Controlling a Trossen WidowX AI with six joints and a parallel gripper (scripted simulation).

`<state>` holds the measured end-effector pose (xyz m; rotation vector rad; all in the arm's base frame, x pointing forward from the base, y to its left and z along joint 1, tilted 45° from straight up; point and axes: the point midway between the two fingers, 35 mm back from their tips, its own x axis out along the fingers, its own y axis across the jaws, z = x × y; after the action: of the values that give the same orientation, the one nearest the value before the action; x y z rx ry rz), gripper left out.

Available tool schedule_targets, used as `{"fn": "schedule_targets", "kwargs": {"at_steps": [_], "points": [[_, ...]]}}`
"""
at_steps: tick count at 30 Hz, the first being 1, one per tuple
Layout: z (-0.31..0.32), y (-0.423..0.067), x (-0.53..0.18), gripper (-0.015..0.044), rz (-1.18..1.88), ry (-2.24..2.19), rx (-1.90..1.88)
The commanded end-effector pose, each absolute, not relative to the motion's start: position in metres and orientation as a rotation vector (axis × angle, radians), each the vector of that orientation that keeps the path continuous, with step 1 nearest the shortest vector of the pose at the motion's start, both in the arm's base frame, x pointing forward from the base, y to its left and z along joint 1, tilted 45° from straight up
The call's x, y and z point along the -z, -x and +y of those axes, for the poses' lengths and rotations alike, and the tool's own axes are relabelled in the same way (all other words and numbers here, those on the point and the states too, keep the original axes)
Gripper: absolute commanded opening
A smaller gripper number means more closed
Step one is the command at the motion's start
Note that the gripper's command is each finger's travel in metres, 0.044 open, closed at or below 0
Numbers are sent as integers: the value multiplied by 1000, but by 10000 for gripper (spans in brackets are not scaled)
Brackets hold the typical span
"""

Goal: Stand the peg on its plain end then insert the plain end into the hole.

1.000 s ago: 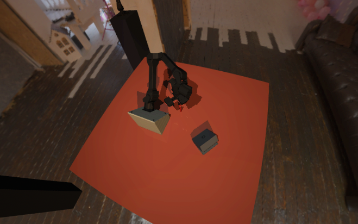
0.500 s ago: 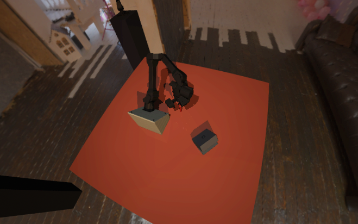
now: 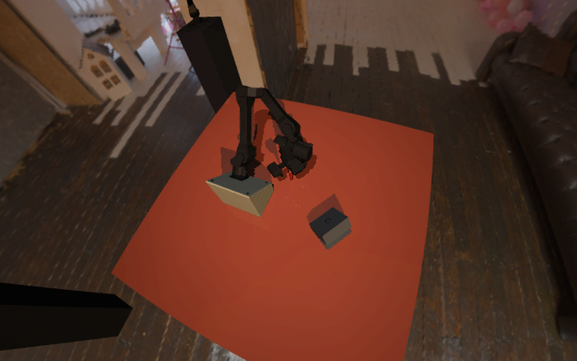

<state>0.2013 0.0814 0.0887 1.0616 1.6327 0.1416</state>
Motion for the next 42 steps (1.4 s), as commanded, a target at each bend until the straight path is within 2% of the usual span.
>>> {"fn": "schedule_targets", "kwargs": {"at_steps": [1,22,37,42], "points": [[87,-200,-83,440,1638,-1071,-141],[109,-199,-63,440,1639,-1077,-148],[107,-200,-65,46,1634,-1067,-148],[107,-200,-65,13,1634,-1067,-148]]}}
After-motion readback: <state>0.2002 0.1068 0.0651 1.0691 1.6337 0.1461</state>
